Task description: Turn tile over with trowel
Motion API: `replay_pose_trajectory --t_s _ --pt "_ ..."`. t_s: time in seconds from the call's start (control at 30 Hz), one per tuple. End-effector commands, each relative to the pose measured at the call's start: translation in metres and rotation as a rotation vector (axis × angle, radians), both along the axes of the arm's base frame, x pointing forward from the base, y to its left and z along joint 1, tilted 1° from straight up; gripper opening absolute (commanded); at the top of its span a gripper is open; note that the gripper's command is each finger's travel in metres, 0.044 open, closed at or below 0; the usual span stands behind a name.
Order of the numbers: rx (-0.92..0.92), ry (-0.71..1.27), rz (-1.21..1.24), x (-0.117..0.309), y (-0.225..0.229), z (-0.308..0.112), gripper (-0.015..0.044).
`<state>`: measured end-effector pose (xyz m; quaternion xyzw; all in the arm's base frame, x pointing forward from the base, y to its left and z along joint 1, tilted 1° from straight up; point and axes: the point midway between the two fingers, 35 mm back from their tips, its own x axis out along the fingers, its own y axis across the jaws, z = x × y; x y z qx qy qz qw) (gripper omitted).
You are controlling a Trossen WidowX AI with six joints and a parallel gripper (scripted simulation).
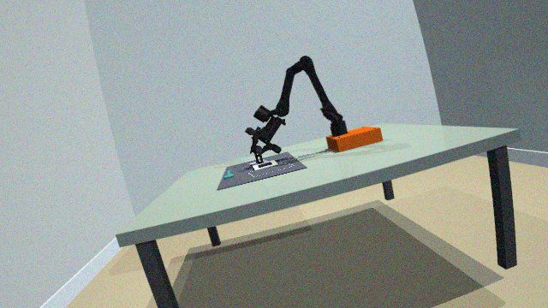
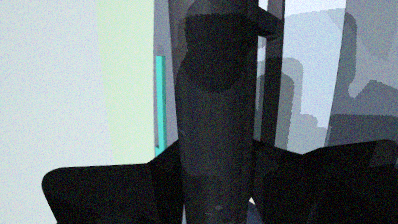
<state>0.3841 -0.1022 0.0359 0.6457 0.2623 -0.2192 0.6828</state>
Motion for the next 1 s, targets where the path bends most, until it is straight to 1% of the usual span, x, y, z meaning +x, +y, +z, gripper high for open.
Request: replay_pose_trajectory --t_s 0.0,0.53,0.97 --pt "0.018 -0.033 0.005 0.006 0.0 0.018 0.0" --pt "0.022 -0.033 0.005 0.003 0.026 0.05 0.0" --pt "0.025 -0.033 0.005 0.0 0.058 0.06 0.0"
